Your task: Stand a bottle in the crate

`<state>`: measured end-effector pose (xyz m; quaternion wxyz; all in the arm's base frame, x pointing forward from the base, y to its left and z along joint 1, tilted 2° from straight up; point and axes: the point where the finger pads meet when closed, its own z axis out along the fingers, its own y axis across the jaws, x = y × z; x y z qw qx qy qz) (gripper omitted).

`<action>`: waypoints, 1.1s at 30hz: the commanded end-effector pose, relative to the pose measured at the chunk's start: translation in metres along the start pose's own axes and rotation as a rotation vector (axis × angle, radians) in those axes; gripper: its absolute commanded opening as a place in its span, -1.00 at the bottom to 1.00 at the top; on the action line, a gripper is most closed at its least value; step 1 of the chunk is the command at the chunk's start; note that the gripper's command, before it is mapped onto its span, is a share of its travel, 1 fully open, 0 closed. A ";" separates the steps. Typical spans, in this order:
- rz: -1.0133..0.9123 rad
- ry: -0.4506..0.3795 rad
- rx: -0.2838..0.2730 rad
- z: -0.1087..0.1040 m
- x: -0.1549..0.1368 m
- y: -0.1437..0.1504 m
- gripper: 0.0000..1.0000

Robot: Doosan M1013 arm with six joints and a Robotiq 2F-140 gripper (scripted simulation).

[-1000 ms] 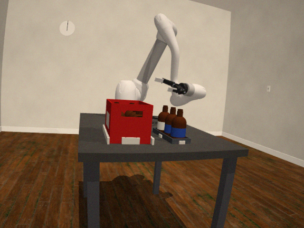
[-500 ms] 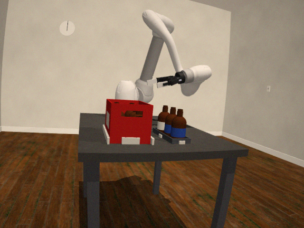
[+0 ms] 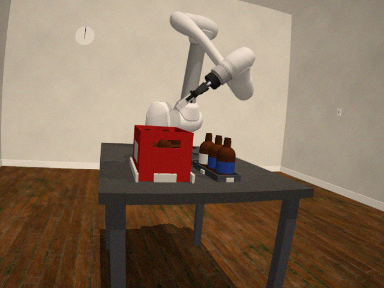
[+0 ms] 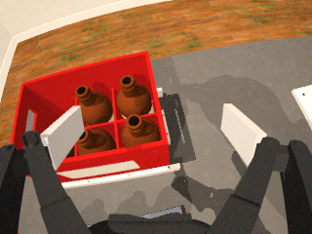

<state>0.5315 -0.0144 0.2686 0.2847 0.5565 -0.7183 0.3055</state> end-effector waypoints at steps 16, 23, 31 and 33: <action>0.390 -0.556 -0.236 0.076 0.045 -0.101 1.00; 0.526 -0.746 -0.316 0.102 0.060 -0.136 1.00; 0.553 -0.783 -0.330 0.107 0.064 -0.143 1.00; 0.553 -0.783 -0.330 0.107 0.064 -0.143 -1.00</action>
